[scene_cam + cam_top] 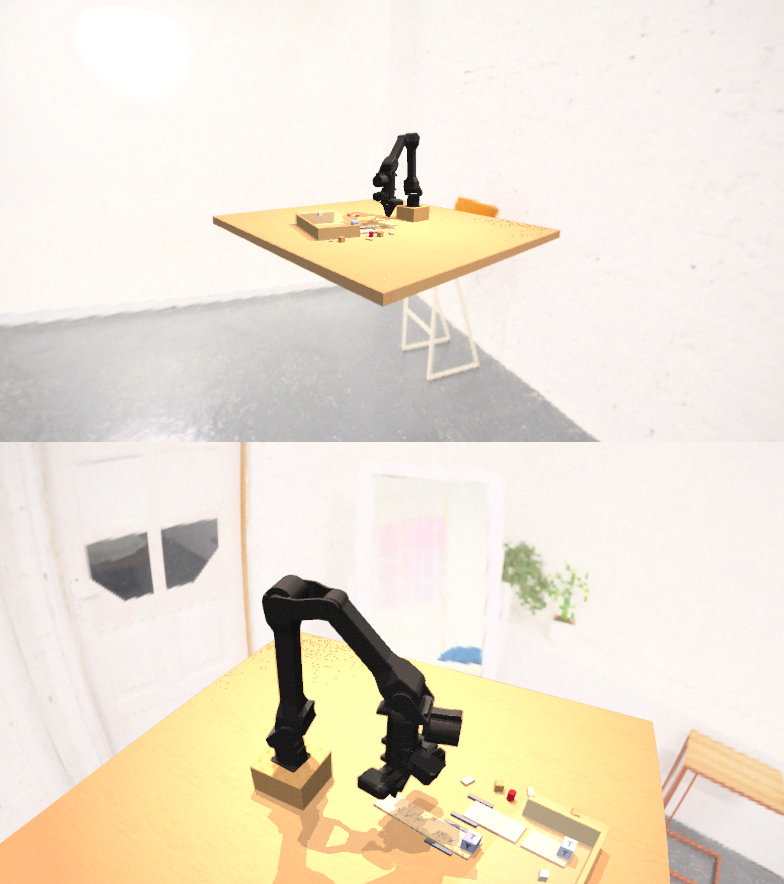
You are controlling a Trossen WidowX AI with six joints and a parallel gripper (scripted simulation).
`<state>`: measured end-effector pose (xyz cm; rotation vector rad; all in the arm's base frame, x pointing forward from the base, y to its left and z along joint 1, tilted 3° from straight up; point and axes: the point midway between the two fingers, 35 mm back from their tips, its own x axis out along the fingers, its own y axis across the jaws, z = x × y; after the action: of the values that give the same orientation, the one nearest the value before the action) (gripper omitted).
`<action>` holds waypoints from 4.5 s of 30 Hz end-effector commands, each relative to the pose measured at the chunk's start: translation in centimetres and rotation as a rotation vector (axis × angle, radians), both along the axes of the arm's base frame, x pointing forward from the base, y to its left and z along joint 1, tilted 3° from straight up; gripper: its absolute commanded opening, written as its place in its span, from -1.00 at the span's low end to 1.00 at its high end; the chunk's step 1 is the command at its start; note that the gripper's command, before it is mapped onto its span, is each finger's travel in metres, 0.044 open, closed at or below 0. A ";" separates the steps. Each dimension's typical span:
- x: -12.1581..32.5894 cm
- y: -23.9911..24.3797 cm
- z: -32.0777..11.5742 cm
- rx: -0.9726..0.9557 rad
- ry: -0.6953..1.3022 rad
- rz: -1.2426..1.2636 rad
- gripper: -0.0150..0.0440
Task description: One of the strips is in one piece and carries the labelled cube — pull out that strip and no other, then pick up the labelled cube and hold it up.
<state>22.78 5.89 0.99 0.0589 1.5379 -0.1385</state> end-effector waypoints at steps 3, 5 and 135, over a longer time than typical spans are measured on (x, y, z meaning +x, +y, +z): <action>2.2 -0.3 0.4 0.002 -0.002 0.030 0.31; 2.8 -0.5 0.5 0.002 -0.003 0.030 0.49; 12.4 -3.1 2.0 0.000 -0.011 0.030 -0.49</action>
<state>36.67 2.80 2.46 0.0332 1.5187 -0.1132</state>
